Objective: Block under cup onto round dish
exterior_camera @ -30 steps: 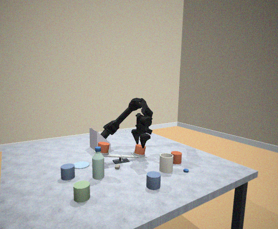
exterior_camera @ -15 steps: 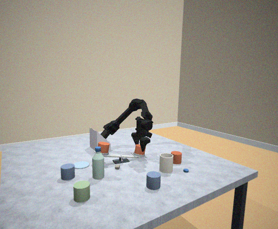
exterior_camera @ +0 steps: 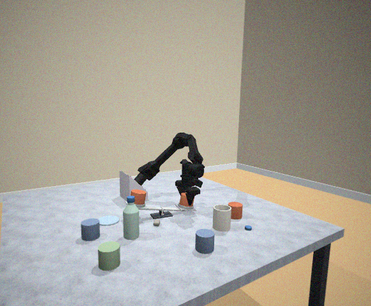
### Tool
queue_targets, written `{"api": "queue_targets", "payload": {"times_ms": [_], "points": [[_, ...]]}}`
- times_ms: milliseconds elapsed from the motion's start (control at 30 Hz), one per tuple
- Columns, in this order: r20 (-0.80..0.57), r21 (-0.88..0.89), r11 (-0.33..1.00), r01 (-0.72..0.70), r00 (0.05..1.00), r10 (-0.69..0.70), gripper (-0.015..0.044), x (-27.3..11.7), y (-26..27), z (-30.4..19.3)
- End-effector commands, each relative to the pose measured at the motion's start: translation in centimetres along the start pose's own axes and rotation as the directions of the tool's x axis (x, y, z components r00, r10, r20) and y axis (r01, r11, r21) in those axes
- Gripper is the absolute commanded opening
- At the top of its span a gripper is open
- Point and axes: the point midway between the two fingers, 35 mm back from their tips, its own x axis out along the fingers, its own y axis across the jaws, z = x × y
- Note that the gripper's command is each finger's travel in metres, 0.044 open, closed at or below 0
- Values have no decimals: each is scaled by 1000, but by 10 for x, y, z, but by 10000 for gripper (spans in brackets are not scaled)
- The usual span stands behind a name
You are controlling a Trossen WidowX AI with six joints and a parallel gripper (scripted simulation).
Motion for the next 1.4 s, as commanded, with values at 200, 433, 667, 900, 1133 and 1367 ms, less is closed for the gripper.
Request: {"api": "queue_targets", "payload": {"times_ms": [200,433,667,900,1133,1367], "points": [[6,8,1000,-3,1000,3,301,2,0,0],[5,9,1000,-2,1000,2,118,-3,-1,0],[3,11,1000,0,1000,0,0,-11,-3,0],[1,13,1000,1,1000,-1,0,-20,-4,-1],[0,15,1000,3,1000,-3,0,-29,-6,-1],[-2,17,1000,4,1000,-4,0,-38,-7,-1]]}}
